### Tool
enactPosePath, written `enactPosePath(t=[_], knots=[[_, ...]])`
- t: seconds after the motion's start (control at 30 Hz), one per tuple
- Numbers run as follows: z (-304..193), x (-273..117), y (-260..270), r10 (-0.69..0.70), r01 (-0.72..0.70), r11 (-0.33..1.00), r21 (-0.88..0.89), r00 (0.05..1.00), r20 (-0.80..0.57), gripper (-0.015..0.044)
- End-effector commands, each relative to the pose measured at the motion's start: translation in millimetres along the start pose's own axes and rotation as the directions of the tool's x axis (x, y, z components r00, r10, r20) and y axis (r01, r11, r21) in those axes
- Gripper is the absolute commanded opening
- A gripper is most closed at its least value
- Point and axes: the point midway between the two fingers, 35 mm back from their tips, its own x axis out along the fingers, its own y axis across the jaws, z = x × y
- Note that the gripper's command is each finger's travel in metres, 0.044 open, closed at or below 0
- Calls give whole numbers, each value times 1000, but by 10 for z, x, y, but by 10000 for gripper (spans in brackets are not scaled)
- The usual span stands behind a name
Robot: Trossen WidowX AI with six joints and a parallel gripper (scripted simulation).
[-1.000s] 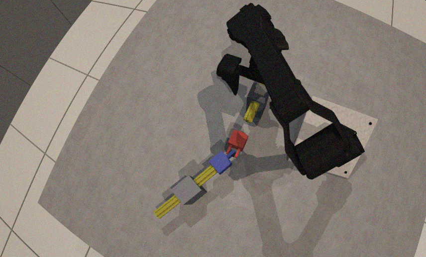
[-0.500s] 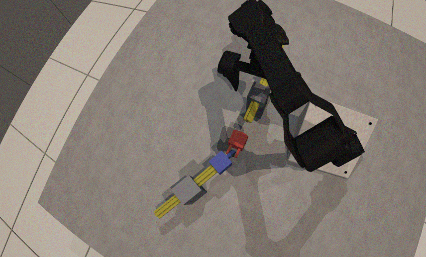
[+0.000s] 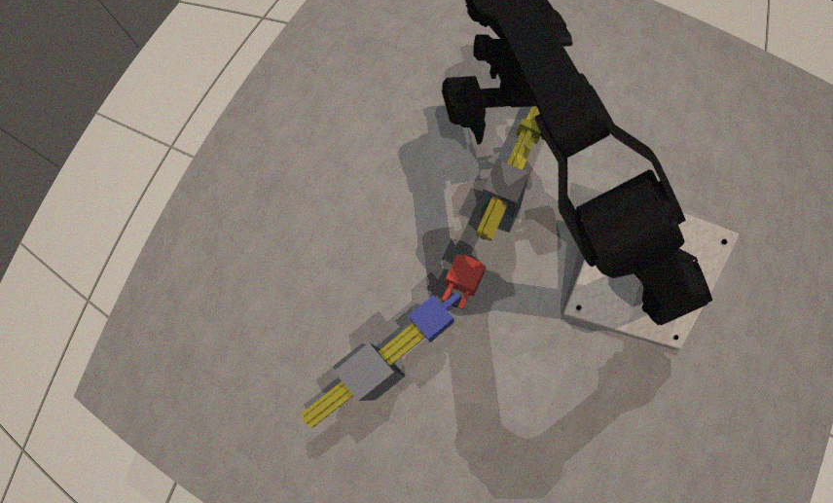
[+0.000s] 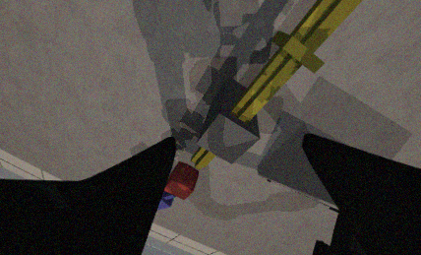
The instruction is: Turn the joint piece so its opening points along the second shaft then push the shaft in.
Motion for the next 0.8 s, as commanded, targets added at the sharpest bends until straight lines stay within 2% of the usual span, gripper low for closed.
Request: enactPosePath(t=[0.0,0.37,0.77], knots=[[204,-51,-138,-20,24,989,-148,999,29,440],[635,-169,-460,-72,109,864,-491,993,94,440],[1078,-282,-870,-132,208,596,-776,978,161,440]])
